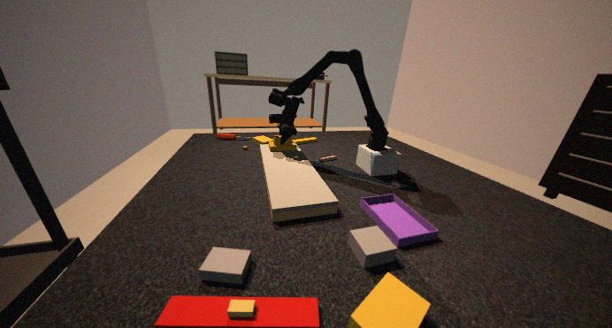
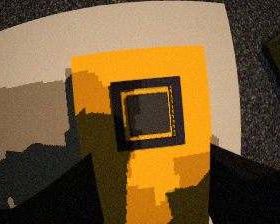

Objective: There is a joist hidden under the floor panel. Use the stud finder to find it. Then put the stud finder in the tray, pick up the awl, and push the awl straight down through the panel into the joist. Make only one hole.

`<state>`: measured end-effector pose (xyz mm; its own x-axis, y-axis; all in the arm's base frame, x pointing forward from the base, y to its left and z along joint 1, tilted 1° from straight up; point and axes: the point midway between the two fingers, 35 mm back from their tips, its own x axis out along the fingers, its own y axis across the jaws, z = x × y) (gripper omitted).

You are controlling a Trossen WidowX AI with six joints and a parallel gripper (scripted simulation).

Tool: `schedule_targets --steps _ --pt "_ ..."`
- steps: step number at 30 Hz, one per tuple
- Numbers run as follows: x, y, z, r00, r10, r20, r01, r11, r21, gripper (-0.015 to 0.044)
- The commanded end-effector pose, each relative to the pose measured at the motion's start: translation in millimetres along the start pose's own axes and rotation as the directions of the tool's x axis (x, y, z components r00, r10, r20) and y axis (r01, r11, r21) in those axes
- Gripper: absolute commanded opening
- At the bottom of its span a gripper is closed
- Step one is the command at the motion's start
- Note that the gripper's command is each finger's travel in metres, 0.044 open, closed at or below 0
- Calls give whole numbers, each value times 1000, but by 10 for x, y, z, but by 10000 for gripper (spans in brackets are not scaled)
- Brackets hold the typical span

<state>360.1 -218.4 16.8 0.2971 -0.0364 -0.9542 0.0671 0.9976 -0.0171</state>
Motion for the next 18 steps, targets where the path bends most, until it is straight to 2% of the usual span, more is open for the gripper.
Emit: schedule_targets --steps 1,18 --pt "11 105 -3 1000 9 -1 -9 1000 2 0" --pt "12 420 -2 1000 12 -1 -12 1000 3 0"
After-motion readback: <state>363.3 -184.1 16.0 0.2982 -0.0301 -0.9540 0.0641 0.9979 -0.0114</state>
